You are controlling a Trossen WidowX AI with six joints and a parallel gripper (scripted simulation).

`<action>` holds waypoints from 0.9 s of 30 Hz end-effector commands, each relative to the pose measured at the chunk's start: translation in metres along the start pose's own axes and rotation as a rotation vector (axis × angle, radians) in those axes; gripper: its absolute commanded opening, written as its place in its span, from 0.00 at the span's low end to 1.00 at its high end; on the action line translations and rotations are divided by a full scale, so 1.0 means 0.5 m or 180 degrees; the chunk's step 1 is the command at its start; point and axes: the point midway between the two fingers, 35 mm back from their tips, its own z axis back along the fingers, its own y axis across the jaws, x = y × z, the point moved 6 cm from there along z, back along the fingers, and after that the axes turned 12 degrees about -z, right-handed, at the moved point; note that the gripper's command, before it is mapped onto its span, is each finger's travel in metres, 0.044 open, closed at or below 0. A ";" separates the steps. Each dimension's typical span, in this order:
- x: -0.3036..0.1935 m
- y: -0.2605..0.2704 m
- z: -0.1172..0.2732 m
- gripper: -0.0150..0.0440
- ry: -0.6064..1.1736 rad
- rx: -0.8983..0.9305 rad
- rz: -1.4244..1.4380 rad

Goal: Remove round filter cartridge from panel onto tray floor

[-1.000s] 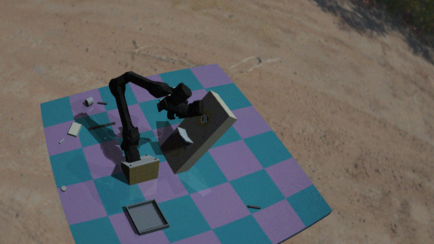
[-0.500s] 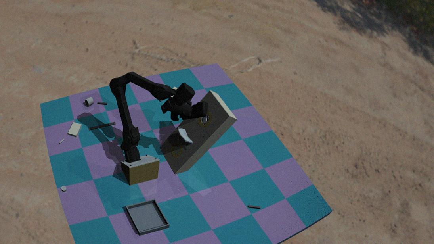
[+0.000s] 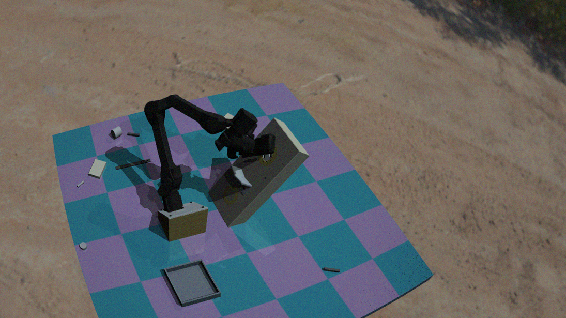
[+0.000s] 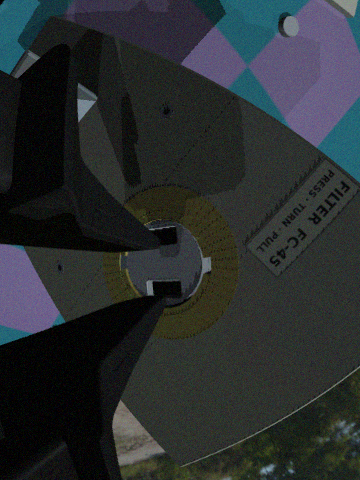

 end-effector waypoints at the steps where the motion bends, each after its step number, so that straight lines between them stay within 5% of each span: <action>1: -0.008 0.003 -0.015 0.43 0.0012 0.0006 -0.0051; 27: -0.013 0.005 -0.017 0.43 0.0010 0.0006 -0.0052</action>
